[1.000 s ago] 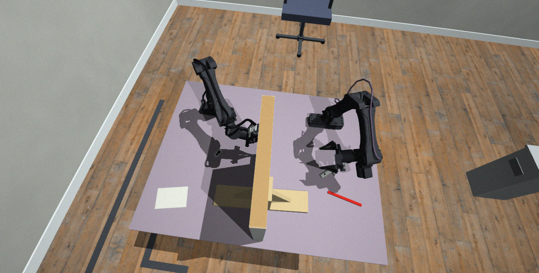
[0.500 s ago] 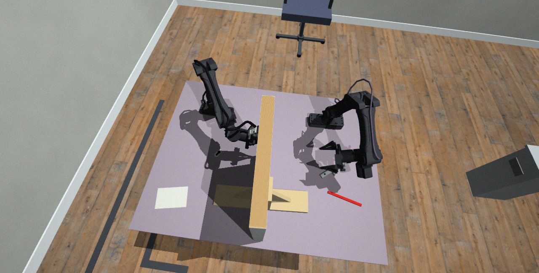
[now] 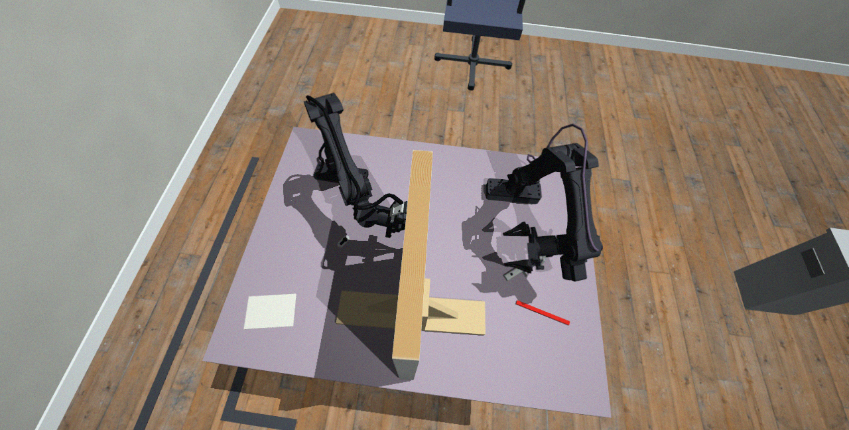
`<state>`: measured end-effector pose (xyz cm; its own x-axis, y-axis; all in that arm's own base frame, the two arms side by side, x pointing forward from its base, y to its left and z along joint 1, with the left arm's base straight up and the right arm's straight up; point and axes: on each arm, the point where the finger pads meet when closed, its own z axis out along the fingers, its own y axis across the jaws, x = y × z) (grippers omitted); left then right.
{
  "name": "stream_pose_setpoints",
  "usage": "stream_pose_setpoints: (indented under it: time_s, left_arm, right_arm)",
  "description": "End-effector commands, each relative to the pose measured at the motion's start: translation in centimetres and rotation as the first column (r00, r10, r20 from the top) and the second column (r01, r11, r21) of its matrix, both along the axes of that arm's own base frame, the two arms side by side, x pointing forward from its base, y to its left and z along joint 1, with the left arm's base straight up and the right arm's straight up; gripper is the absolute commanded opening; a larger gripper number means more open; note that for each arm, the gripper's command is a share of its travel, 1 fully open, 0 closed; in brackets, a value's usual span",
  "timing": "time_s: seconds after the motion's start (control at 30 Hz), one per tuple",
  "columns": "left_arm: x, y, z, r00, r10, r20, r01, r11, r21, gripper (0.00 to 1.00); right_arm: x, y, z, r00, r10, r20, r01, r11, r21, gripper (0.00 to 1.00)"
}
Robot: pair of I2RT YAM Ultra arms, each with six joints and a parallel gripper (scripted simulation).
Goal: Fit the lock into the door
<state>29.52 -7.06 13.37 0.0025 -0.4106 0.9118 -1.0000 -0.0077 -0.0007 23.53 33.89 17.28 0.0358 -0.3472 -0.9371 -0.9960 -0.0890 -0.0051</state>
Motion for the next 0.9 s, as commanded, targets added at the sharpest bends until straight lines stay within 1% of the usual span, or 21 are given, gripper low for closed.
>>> stream_pose_setpoints:
  time_s: [0.0,0.5,0.87]
  left_arm:
    - [0.2,-0.2,0.5,1.000,-0.009,0.025,0.008,1.000,0.003,1.00]
    - [0.2,-0.2,0.5,1.000,-0.009,0.025,0.008,1.000,0.003,1.00]
    - [0.2,-0.2,0.5,1.000,-0.009,0.025,0.008,1.000,0.003,1.00]
  right_arm:
    - [1.2,0.9,4.3,0.993,0.030,0.118,-0.043,0.993,0.106,0.00]
    - [2.3,1.1,4.3,0.992,0.030,0.120,-0.043,0.993,0.107,0.00]
    - [2.6,1.1,4.2,0.992,0.033,0.118,-0.046,0.993,0.106,0.00]
